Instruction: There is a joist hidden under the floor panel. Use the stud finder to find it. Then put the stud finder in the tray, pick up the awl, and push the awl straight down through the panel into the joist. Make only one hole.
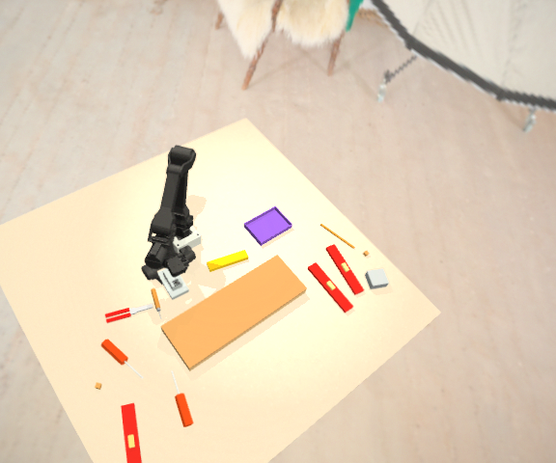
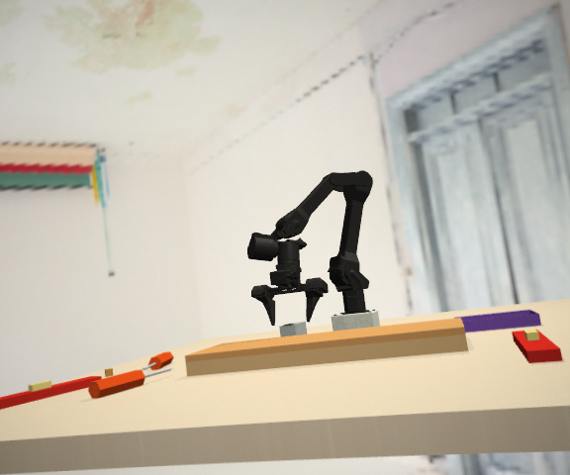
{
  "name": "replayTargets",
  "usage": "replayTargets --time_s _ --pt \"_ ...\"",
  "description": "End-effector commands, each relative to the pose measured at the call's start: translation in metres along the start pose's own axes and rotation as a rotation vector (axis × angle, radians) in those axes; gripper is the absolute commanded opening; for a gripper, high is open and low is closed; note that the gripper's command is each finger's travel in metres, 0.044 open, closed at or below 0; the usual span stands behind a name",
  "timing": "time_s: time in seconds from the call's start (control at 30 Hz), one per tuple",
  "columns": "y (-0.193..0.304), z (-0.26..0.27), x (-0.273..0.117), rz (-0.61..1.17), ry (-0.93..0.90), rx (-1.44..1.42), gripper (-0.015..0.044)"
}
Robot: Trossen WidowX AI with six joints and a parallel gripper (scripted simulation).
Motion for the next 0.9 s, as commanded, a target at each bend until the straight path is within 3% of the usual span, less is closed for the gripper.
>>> replayTargets --time_s 0.0,0.6,0.73,0.87 --pt "0.002 0.0 0.008 -0.002 -0.005 0.004 0.044" --pt "0.01 0.001 0.032 -0.001 -0.005 0.004 0.044" --pt "0.01 0.001 0.032 -0.001 -0.005 0.004 0.0335" --pt "0.01 0.001 0.032 -0.001 -0.005 0.004 0.0308"
Point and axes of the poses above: the point midway between the two fingers, 35 mm back from their tips, its own x axis out along the fingers, its own z axis across the jaws, y = z × x, the point moved 5 cm from there along -x, back along the fingers, and after that the axes turned 8 degrees about x, right-handed, at the moved point
